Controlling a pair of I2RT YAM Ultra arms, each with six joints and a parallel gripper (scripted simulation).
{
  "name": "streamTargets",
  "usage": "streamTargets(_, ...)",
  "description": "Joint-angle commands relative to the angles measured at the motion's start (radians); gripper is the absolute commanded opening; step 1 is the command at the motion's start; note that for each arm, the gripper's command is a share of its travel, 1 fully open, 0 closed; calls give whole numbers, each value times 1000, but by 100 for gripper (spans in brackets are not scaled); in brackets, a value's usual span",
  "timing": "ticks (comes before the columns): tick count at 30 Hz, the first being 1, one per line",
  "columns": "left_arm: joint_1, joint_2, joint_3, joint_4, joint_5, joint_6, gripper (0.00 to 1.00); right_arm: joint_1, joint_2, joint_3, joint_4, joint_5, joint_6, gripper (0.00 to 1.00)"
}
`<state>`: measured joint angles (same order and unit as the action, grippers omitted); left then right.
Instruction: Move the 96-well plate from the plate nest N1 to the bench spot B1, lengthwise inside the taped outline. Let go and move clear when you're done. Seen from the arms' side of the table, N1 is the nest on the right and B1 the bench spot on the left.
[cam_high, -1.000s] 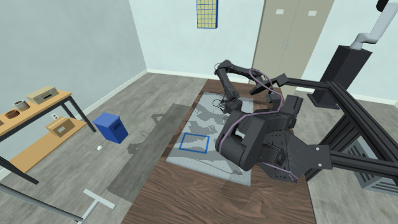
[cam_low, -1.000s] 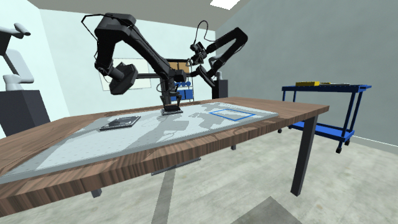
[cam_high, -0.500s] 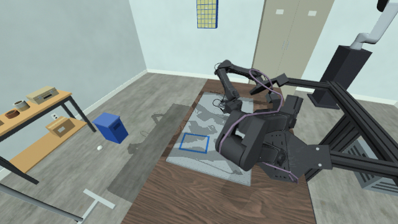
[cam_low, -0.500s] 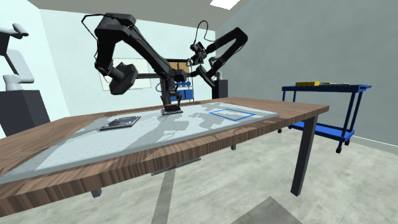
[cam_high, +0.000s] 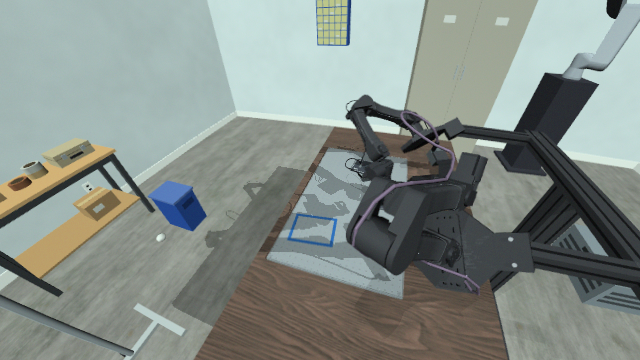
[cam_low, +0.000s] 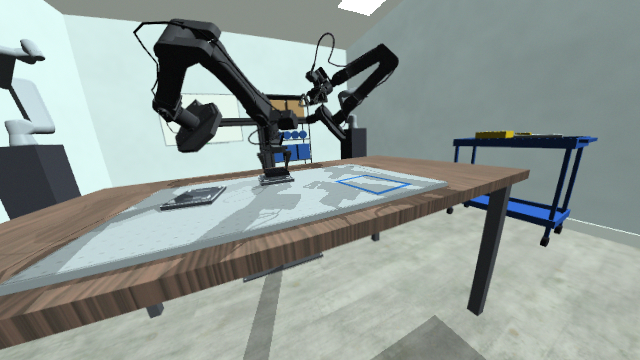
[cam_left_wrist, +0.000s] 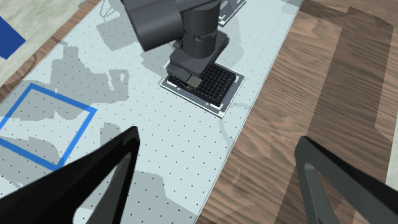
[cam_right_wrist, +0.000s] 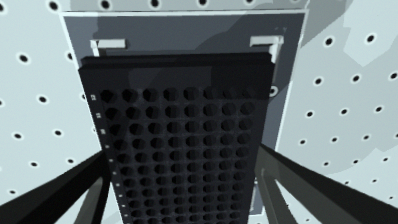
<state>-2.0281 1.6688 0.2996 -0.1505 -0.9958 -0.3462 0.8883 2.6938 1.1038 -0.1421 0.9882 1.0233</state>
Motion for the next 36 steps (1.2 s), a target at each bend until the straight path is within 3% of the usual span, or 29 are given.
streamTargets(1, -8, 12, 29, -10, -4, -6, 100, 31, -30, -21, 6, 3, 10, 78)
streamTargets(15, -8, 12, 29, -10, -4, -6, 100, 16, -14, -7, 5, 1, 1, 78)
streamTargets(31, -8, 12, 29, -10, -4, -6, 100, -63, 37, -25, 169, 16, -135, 78)
streamTargets(36, -8, 12, 29, -10, -4, -6, 100, -41, 16, 17, 65, 1, -84, 78)
